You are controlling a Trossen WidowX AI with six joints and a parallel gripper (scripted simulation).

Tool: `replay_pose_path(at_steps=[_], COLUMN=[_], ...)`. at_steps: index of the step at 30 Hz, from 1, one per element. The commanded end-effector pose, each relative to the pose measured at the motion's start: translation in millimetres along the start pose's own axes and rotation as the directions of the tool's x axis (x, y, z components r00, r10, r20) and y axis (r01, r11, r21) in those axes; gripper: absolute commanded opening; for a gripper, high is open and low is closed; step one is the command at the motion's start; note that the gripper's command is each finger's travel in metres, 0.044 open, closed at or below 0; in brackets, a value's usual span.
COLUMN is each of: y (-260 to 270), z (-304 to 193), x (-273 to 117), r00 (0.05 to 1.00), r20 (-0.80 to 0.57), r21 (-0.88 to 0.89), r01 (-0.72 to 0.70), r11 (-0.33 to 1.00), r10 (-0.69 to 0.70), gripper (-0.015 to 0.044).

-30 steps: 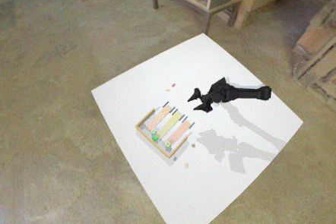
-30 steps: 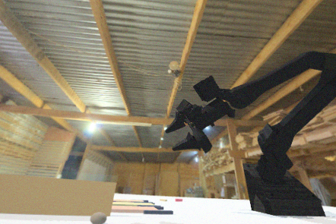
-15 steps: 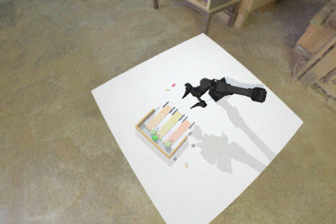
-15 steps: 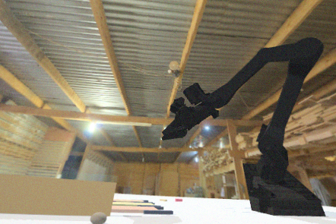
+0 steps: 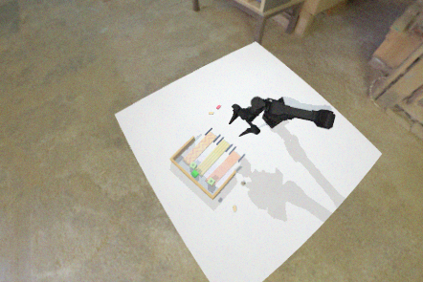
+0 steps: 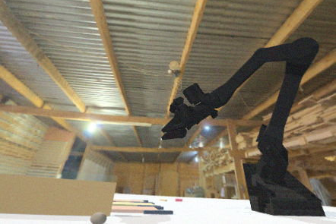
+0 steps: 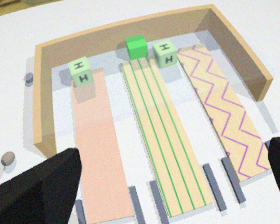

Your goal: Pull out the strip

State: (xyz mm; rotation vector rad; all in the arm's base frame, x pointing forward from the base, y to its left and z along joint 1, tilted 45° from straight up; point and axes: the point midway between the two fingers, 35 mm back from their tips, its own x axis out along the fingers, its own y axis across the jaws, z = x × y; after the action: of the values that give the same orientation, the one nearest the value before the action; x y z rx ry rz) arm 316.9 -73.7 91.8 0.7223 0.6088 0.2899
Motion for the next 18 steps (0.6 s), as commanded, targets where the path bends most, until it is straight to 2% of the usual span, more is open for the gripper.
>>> replay_pose_path(at_steps=[1, 4, 10, 16, 18], y=[0.7, 2.9, 19.8, 48.3, 59.8], z=[1.0, 1.7, -5.3, -26.2, -35.5], x=[0.0, 11.4, 56.1, 91.2, 99.7], r00=[1.000, 0.998, 0.941, 0.796, 0.727], r20=[0.002, -0.062, -0.338, -0.605, -0.686], r21=[0.003, -0.004, -0.048, -0.101, -0.115], r01=[-0.006, -0.008, -0.035, -0.102, -0.134], r11=[1.000, 1.000, 0.998, 0.990, 0.984], r10=[0.006, 0.008, 0.016, 0.020, 0.019], gripper=[0.0400, 0.0321, 0.0164, 0.0006, 0.0000])
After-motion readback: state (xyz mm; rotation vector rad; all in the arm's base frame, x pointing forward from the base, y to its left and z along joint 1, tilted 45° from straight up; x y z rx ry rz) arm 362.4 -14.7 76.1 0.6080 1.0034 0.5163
